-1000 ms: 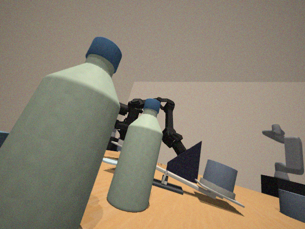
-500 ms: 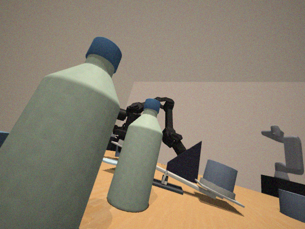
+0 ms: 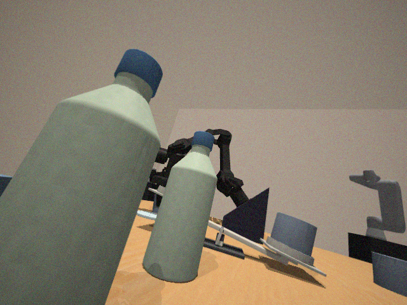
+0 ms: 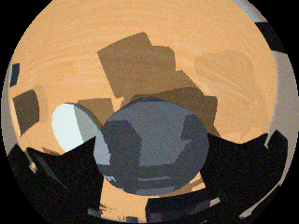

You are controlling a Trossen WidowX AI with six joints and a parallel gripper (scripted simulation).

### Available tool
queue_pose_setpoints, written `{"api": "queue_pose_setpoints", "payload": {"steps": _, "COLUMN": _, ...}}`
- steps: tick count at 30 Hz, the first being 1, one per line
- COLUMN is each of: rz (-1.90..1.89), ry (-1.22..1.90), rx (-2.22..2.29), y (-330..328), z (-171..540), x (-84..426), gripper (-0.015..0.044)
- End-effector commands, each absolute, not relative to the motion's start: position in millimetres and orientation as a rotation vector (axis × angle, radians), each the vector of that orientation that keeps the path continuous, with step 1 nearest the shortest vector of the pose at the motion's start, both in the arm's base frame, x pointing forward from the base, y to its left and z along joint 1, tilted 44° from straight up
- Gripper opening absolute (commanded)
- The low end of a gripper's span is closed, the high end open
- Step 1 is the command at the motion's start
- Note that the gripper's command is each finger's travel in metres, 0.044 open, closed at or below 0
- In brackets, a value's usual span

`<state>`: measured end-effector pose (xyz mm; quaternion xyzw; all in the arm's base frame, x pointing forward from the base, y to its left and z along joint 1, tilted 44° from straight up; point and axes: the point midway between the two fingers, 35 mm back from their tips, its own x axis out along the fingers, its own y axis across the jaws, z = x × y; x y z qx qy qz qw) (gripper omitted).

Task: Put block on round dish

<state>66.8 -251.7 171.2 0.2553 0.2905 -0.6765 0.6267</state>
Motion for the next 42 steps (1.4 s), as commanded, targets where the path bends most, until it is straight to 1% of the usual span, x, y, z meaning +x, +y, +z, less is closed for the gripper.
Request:
{"api": "queue_pose_setpoints", "payload": {"steps": 1, "rz": -1.553, "ry": 0.663, "rx": 0.585, "y": -251.7, "z": 172.1, "x": 66.9, "gripper": 0.0157}}
{"api": "queue_pose_setpoints", "payload": {"steps": 12, "rz": -1.552, "ry": 0.664, "rx": 0.587, "y": -246.0, "z": 178.2, "x": 68.7, "gripper": 0.0440}}
{"api": "queue_pose_setpoints", "payload": {"steps": 16, "rz": -1.546, "ry": 0.667, "rx": 0.589, "y": -215.7, "z": 207.6, "x": 72.0, "gripper": 0.0440}}
{"api": "queue_pose_setpoints", "payload": {"steps": 23, "rz": -1.546, "ry": 0.667, "rx": 0.588, "y": -214.0, "z": 209.1, "x": 71.9, "gripper": 0.0440}}
{"api": "queue_pose_setpoints", "payload": {"steps": 30, "rz": -1.471, "ry": 0.631, "rx": 0.587, "y": -207.9, "z": 210.8, "x": 89.5, "gripper": 0.0260}}
{"api": "queue_pose_setpoints", "payload": {"steps": 34, "rz": -1.430, "ry": 0.673, "rx": 0.550, "y": -206.6, "z": 210.6, "x": 98.0, "gripper": 0.0260}}
{"api": "queue_pose_setpoints", "payload": {"steps": 42, "rz": -1.306, "ry": 0.874, "rx": 0.379, "y": -205.5, "z": 207.5, "x": 120.7, "gripper": 0.0260}}
